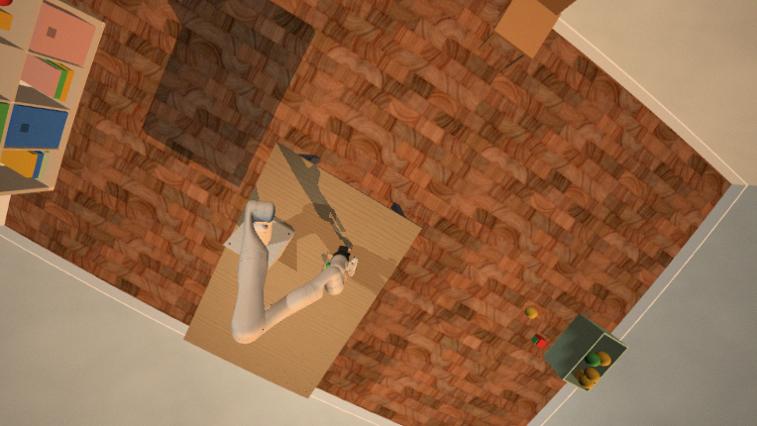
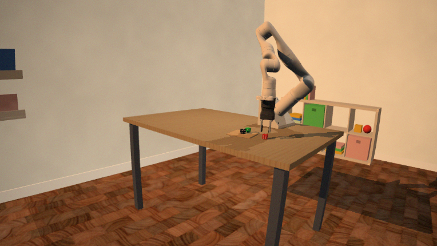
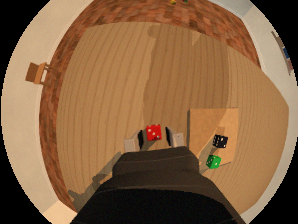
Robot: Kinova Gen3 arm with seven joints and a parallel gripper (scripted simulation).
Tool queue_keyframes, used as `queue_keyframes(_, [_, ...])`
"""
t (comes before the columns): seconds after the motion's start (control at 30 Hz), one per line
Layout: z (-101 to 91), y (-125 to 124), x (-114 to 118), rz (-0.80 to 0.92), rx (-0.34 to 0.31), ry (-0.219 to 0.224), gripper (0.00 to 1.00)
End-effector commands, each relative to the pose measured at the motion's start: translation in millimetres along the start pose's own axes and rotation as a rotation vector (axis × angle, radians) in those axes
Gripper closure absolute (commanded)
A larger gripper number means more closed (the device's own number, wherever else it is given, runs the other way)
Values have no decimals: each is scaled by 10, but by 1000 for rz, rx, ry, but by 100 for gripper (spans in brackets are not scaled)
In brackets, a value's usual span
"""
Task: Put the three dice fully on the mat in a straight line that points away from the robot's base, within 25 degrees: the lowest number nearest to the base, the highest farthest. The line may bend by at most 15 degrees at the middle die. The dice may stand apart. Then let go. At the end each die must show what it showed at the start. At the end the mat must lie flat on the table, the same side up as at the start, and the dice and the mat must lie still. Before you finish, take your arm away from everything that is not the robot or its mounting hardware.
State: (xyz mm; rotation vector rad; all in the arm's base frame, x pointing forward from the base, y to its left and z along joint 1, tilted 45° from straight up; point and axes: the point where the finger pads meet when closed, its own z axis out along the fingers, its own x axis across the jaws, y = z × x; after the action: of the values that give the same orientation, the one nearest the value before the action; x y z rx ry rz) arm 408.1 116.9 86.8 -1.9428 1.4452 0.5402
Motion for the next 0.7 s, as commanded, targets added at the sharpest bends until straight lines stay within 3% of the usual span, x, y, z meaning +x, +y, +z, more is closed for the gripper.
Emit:
queue_keyframes(0.0, [21,2,-11,-2,-2,-1,21])
queue_keyframes(0.67, [40,2,-10,-2,-2,-1,21])
